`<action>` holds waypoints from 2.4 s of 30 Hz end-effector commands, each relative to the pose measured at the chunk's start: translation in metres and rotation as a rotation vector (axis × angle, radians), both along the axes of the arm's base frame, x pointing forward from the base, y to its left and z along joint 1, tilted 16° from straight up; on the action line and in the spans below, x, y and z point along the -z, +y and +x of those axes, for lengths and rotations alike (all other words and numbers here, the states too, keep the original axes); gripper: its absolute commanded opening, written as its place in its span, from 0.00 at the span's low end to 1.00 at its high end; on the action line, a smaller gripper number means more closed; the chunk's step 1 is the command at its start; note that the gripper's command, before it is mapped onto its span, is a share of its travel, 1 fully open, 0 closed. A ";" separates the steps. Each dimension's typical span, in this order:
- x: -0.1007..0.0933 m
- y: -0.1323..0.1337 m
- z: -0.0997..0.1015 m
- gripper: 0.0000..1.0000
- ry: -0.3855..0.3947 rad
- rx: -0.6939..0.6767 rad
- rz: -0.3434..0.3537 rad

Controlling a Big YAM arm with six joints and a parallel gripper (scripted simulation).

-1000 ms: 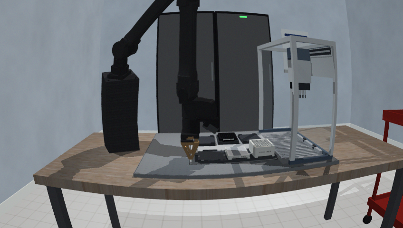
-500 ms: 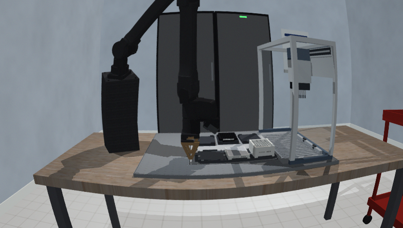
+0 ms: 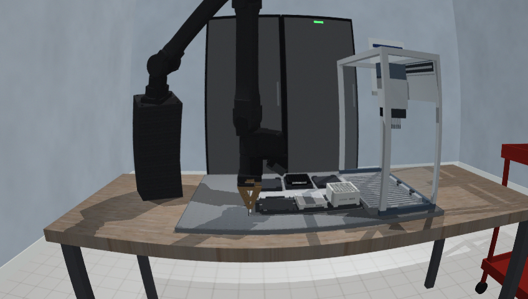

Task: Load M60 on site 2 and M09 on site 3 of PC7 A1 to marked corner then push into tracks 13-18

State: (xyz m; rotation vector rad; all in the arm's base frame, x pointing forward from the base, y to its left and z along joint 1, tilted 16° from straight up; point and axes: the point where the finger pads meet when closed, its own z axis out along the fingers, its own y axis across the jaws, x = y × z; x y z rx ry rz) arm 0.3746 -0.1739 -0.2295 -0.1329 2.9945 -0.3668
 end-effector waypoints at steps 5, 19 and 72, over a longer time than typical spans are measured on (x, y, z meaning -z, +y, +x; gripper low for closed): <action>-0.010 0.006 0.026 0.80 -0.045 -0.012 -0.005; -0.012 0.006 0.033 0.80 -0.053 -0.013 -0.007; -0.010 0.009 0.049 0.80 -0.043 -0.017 -0.006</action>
